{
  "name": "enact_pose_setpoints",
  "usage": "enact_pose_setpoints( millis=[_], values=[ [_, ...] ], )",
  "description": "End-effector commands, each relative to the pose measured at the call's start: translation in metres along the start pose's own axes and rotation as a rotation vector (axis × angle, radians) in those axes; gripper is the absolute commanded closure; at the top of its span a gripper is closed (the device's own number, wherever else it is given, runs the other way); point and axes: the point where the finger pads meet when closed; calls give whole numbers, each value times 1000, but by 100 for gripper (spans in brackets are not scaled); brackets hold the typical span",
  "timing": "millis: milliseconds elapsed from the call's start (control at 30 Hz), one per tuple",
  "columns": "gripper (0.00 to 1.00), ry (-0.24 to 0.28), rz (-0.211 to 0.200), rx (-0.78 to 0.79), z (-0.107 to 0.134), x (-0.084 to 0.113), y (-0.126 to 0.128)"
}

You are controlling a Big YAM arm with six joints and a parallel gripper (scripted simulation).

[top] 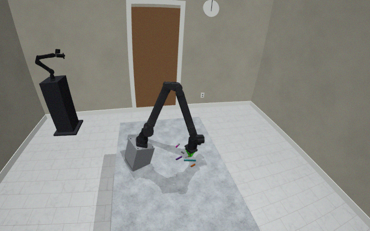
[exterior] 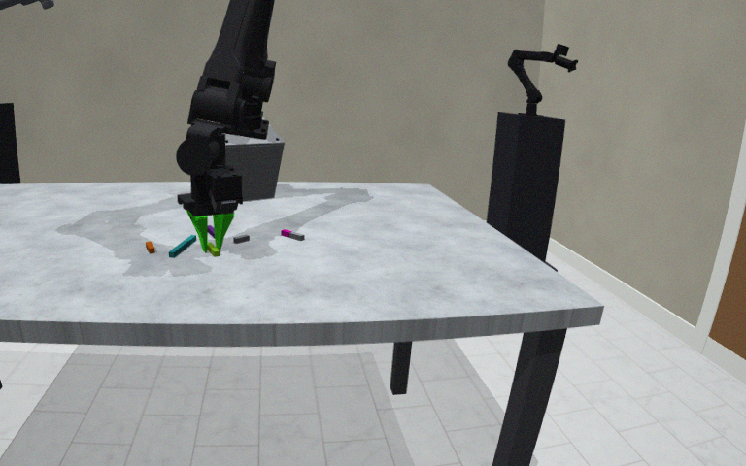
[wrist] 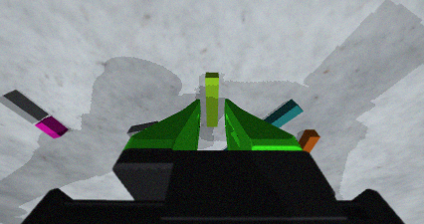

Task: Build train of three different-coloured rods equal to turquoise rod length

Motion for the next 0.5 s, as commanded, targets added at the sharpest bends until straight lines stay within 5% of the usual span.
enact_pose_setpoints(
  millis=[0,167,200,467],
  values=[
    [77,-46,13,5,-22,8,-1],
    [77,-46,13,5,-22,8,-1],
    [96,-46,13,5,-22,8,-1],
    [96,-46,13,6,-22,8,-1]
  ],
)
Point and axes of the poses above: the point where the finger pads meet when closed, its own x axis back along the fingers, its own y axis across the jaws, z = x × y, and after that the axes turned 12 degrees about -x, right-handed
